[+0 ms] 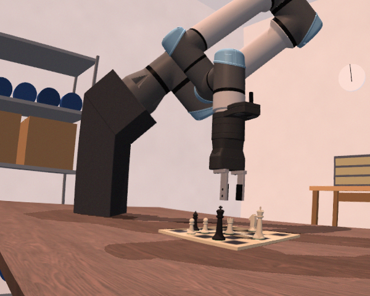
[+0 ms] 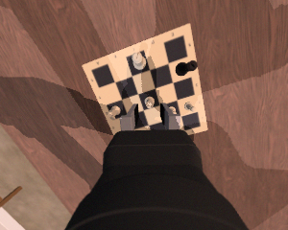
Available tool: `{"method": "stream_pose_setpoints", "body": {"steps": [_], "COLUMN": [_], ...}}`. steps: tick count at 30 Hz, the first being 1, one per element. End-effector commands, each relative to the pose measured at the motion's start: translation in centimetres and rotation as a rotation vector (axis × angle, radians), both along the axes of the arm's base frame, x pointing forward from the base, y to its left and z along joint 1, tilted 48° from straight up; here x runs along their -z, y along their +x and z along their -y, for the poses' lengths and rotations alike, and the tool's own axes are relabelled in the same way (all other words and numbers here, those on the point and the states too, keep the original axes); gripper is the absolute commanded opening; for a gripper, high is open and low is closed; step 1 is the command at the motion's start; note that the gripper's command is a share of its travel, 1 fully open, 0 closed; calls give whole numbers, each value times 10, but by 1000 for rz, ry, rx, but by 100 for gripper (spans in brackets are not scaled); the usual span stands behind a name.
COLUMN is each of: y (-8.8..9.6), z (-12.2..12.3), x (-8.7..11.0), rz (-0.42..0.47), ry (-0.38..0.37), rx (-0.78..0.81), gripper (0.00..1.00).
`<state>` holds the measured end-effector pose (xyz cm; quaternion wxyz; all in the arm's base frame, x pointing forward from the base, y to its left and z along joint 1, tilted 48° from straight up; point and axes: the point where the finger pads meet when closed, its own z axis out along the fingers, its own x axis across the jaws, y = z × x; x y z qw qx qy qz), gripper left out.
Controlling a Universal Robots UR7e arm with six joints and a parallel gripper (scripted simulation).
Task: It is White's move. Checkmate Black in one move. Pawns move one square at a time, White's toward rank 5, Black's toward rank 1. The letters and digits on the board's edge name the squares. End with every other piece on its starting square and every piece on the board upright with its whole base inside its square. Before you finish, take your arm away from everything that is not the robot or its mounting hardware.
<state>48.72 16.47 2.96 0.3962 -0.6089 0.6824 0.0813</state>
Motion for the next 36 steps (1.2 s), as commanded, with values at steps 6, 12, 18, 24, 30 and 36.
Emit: {"method": "stream_pose_setpoints", "body": {"steps": [6, 12, 18, 24, 30, 36], "y": [8, 12, 14, 15, 15, 14], "z": [-8, -13, -15, -17, -17, -17], "x": [10, 16, 19, 21, 21, 21], "rz": [3, 3, 3, 3, 2, 2], "ry": [-2, -2, -2, -2, -1, -1], "rx": [0, 0, 0, 0, 0, 1], "gripper": [73, 73, 73, 73, 73, 73]}}
